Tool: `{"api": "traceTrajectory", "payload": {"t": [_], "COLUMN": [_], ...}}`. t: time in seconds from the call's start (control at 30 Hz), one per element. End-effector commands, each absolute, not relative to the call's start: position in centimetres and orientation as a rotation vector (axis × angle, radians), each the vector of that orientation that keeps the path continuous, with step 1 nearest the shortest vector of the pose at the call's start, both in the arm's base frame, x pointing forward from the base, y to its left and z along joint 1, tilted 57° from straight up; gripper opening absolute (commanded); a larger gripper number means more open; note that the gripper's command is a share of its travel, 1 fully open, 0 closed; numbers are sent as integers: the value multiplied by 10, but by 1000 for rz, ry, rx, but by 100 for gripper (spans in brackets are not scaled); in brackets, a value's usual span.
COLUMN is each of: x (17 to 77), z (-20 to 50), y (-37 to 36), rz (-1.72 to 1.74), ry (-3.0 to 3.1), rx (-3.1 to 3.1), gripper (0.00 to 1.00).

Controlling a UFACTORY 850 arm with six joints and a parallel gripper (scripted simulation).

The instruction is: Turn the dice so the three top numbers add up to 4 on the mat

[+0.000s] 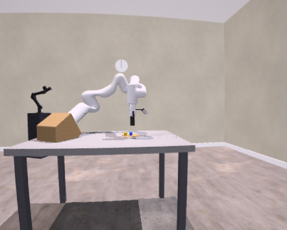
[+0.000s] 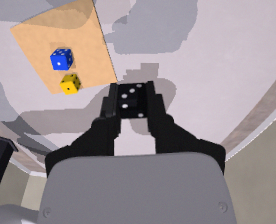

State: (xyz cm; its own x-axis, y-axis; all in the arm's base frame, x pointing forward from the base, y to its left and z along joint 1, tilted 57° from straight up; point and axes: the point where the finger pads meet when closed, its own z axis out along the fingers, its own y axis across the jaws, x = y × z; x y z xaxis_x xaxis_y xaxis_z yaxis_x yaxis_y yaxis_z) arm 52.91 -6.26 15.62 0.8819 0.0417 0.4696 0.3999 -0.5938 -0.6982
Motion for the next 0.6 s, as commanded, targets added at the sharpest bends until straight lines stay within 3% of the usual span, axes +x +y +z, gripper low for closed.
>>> {"api": "traceTrajectory", "payload": {"t": [0.0,0.13,0.57], "x": [534,533,532], "z": [195,245,256], "y": [-43,-9,0], "rz": [-504,-489,-486], "ry": [-293,-261,-254], "rx": [-2174,-2171,-2170], "gripper": [21,21,21]}}
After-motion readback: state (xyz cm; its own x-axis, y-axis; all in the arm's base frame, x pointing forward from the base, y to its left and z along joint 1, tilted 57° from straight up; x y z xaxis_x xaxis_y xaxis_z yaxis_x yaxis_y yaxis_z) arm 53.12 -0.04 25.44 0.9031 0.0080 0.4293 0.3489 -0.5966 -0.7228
